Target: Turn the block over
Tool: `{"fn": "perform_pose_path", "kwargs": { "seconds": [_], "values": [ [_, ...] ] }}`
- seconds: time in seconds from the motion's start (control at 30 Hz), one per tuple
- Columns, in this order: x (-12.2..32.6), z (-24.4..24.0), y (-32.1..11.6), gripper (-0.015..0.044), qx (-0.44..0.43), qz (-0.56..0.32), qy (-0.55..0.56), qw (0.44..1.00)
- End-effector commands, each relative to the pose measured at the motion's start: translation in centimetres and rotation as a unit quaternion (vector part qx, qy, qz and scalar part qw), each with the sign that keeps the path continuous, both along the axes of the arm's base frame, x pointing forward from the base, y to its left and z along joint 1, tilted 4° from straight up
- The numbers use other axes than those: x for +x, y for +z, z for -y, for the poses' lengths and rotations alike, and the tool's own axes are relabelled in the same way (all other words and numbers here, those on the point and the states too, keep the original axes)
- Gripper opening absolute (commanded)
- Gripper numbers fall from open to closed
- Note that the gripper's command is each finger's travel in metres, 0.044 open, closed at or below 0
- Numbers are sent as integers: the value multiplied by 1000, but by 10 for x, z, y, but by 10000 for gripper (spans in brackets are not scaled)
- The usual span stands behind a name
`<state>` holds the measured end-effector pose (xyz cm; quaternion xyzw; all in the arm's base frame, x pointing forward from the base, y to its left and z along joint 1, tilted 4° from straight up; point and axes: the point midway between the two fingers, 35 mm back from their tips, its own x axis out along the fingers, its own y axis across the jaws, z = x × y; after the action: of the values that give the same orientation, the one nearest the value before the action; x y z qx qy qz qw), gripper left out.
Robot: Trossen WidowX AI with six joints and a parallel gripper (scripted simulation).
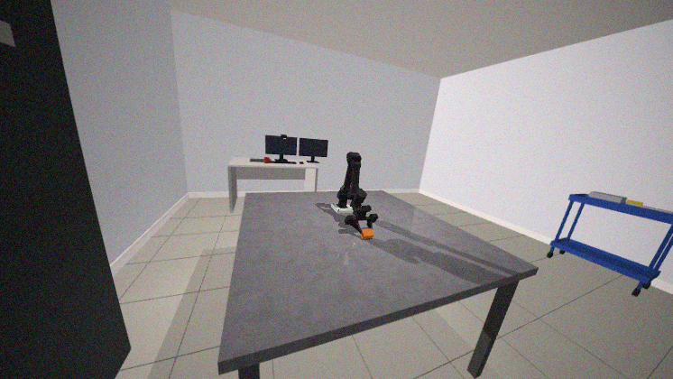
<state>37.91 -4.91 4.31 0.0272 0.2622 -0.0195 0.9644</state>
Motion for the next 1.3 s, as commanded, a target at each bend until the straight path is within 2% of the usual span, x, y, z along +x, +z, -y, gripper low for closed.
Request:
{"fn": "perform_pose_path", "kwargs": {
  "seconds": [0.0, 0.3, 0.93, 1.27],
  "values": [
    [-8, -2, -10, 0, 4, 16, 1, 1000],
    [-20, -5, -6, 0, 1, 75, 0, 997],
    [-21, -5, -3, 0, 1, 91, -1, 996],
    [-21, -5, -3, 262, 1, 91, -1, 996]
  ]
}}
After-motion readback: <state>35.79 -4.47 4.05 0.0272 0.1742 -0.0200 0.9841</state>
